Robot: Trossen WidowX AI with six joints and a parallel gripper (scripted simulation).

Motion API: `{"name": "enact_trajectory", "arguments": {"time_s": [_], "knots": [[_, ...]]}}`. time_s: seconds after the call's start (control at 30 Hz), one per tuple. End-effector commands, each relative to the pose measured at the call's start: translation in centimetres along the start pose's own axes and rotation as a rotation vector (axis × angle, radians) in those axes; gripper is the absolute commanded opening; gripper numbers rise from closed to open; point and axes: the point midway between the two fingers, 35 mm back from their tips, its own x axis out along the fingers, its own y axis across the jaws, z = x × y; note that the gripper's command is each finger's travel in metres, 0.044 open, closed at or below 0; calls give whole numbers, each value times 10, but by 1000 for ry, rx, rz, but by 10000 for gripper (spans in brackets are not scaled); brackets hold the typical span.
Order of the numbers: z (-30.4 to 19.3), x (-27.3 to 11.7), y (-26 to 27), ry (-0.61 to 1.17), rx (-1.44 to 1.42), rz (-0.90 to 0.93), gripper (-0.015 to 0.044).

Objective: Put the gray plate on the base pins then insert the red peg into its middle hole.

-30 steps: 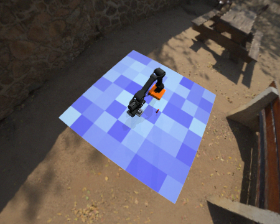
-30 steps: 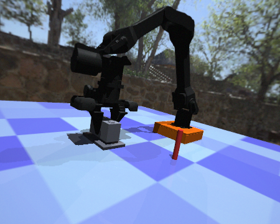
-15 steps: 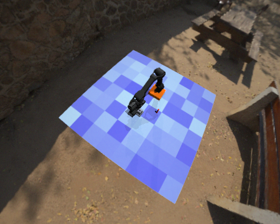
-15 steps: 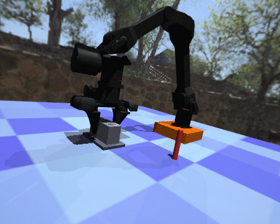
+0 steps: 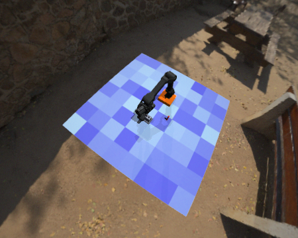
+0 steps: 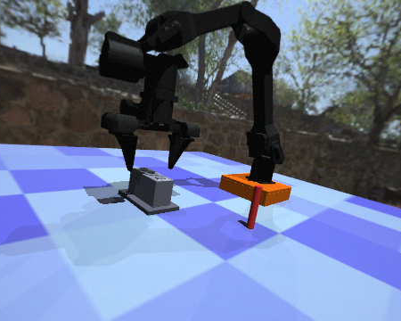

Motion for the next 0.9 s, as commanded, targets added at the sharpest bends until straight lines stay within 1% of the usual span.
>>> {"name": "enact_trajectory", "arguments": {"time_s": [0.0, 0.07, 0.27, 0.33, 0.43, 0.67, 0.77, 0.87], "knots": [[0, -64, -2, -4, -6, 29, 440], [0, -73, -1, -4, -6, 29, 440], [-3, -74, -1, -4, -12, 29, 440], [-24, -75, -7, -3, -61, 29, 440], [-72, -75, -25, -1, -177, 28, 440], [-158, -71, -92, 4, -449, 24, 440], [-178, -68, -118, 5, -537, 23, 440], [-179, -68, -120, 5, -543, 23, 440]]}}
